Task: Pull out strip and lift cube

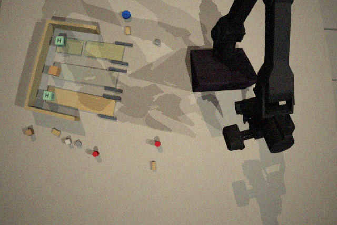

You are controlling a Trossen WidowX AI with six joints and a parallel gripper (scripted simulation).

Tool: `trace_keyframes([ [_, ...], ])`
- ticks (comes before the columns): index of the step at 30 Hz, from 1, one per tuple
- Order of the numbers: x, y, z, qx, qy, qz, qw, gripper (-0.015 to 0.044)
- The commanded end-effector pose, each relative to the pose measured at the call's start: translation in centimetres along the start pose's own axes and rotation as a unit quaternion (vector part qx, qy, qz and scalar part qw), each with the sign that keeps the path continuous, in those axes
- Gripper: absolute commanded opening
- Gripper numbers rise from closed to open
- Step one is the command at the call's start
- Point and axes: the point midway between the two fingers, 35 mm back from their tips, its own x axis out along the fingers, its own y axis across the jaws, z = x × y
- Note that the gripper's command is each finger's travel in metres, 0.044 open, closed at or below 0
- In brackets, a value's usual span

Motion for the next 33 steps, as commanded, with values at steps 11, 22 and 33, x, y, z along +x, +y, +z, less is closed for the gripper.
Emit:
trace_keyframes([
  [11,-6.1,12.3,-0.3,-0.318,0.031,0.197,0.927,0.0400],
  [22,-11.1,20.3,3.3,-0.476,-0.085,0.314,0.817,0.0400],
  [33,-16.1,26.5,9.7,-0.572,-0.273,0.340,0.695,0.0400],
])
